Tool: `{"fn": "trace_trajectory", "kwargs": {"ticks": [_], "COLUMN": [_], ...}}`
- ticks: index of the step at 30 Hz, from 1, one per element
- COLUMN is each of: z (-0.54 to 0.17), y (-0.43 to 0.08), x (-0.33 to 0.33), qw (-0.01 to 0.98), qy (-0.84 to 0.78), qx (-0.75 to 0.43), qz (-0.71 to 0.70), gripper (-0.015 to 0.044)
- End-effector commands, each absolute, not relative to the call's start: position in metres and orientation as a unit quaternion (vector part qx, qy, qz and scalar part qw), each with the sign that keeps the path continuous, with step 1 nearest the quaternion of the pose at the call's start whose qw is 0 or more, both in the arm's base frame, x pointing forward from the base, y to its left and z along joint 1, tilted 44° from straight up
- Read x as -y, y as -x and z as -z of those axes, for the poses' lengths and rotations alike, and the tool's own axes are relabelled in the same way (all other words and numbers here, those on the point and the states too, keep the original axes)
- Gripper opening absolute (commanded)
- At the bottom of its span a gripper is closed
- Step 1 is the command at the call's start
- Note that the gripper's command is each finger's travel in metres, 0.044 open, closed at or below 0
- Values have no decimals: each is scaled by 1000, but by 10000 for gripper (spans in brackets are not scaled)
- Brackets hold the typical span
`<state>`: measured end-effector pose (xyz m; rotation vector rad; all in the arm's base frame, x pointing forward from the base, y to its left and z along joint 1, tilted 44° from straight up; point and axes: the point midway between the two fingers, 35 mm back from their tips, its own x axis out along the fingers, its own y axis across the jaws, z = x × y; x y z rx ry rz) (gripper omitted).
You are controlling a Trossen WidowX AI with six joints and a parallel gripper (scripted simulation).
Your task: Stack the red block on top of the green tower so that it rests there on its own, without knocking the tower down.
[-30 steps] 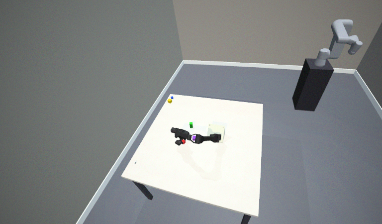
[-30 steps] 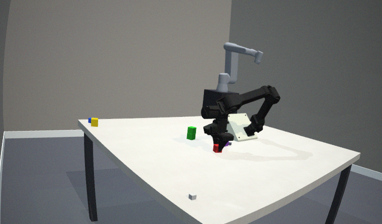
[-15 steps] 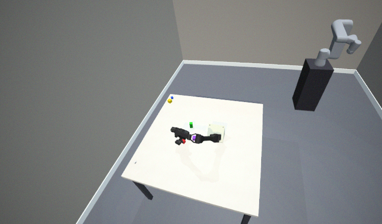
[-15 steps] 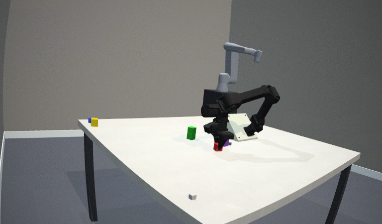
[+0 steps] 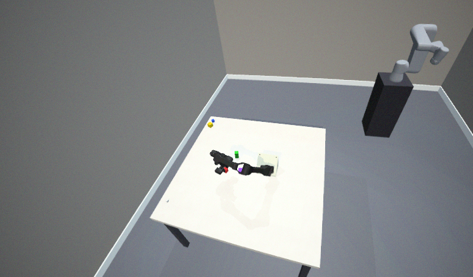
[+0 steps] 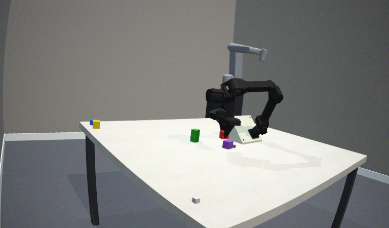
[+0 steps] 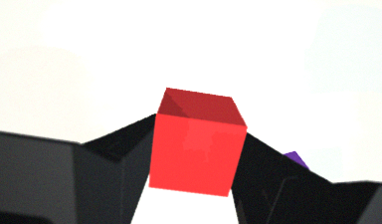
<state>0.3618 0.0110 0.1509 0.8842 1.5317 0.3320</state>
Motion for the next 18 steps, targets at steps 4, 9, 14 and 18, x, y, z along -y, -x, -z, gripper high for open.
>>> {"fn": "trace_trajectory", "kwargs": {"ticks": [4, 9, 14, 18], "z": [-168, -177, -177, -159], "y": [-360, -359, -359, -363], "x": [9, 17, 17, 39], "qw": [621, 622, 619, 622], "qy": [-387, -390, -395, -391], "qx": [-667, -665, -665, -666], "qz": [-140, -137, -134, -131], "gripper": [0, 0, 0, 0]}}
